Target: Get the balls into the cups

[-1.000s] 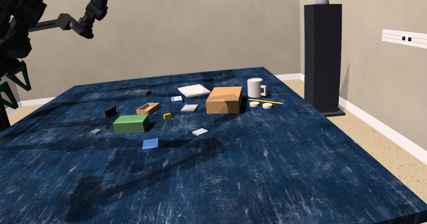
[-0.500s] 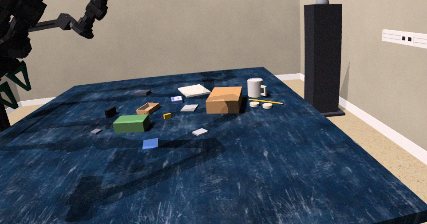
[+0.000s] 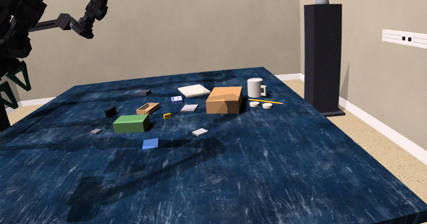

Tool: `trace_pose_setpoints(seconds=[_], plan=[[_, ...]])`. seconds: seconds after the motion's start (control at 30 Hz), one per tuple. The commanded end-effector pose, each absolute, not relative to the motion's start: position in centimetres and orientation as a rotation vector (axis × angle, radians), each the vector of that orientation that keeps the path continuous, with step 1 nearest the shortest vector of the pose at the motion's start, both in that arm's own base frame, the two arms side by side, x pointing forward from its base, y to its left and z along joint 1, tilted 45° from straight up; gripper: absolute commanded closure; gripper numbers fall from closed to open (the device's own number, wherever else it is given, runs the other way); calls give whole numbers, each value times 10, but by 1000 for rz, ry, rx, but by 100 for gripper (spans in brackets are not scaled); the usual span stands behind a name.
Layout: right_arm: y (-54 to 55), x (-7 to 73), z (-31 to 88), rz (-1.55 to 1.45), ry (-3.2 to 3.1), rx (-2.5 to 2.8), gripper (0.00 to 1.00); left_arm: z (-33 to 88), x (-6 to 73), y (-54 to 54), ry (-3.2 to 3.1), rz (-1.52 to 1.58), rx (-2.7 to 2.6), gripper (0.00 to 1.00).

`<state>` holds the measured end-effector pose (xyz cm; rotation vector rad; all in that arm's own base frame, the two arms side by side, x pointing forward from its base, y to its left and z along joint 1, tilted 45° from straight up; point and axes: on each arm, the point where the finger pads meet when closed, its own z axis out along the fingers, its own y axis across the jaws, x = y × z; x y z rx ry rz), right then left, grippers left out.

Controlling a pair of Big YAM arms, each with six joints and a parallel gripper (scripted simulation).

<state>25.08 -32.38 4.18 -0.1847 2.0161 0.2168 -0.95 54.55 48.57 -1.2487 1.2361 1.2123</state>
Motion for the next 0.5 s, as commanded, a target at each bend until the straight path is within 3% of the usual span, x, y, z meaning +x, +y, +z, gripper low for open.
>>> trace_pose_setpoints(seconds=[0.0,0.47], plan=[[-329,265,55,191,2018,-228,0,505,-24,541,1181,1246,-1235,0],[-307,365,107,87,2173,-370,0,505,-24,541,1181,1246,-1235,0]])
